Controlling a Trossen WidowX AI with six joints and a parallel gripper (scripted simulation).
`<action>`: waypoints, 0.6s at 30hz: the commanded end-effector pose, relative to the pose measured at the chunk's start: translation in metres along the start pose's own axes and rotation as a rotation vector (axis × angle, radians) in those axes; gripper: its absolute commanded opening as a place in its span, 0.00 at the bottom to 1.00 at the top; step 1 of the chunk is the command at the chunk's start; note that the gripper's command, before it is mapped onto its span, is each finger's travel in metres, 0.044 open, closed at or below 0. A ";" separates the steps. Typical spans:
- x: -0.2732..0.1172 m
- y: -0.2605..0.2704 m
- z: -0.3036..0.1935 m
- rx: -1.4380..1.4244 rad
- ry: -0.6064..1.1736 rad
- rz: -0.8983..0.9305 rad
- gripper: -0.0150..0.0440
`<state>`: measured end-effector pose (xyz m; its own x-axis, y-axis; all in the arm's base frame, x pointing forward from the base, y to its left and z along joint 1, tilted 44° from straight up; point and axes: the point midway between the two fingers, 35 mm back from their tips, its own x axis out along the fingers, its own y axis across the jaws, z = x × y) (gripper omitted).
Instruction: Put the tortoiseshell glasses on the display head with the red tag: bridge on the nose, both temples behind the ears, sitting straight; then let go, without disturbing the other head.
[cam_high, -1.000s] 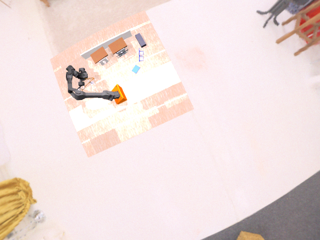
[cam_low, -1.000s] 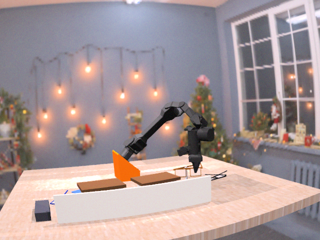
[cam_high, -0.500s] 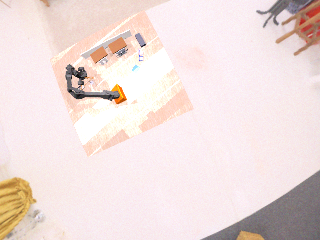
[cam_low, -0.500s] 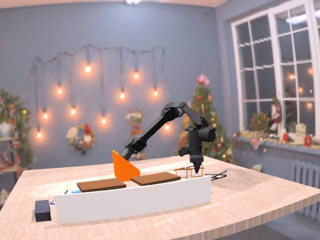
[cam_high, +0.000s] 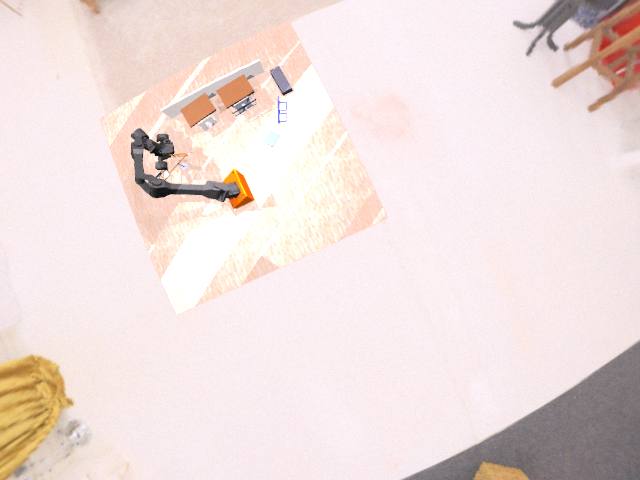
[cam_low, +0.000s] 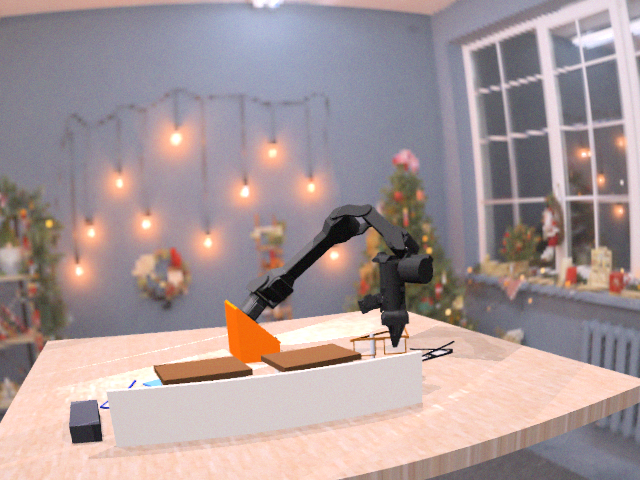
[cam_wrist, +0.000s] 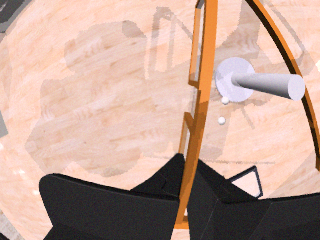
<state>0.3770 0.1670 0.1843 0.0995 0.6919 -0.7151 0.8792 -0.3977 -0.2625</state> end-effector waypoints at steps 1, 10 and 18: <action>0.000 0.003 -0.001 -0.002 -0.002 0.006 0.25; 0.000 0.005 -0.004 -0.002 -0.002 0.006 0.25; 0.000 0.008 -0.006 -0.002 -0.002 0.006 0.25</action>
<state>0.3838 0.1679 0.1863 0.0999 0.6918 -0.7151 0.8788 -0.3983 -0.2626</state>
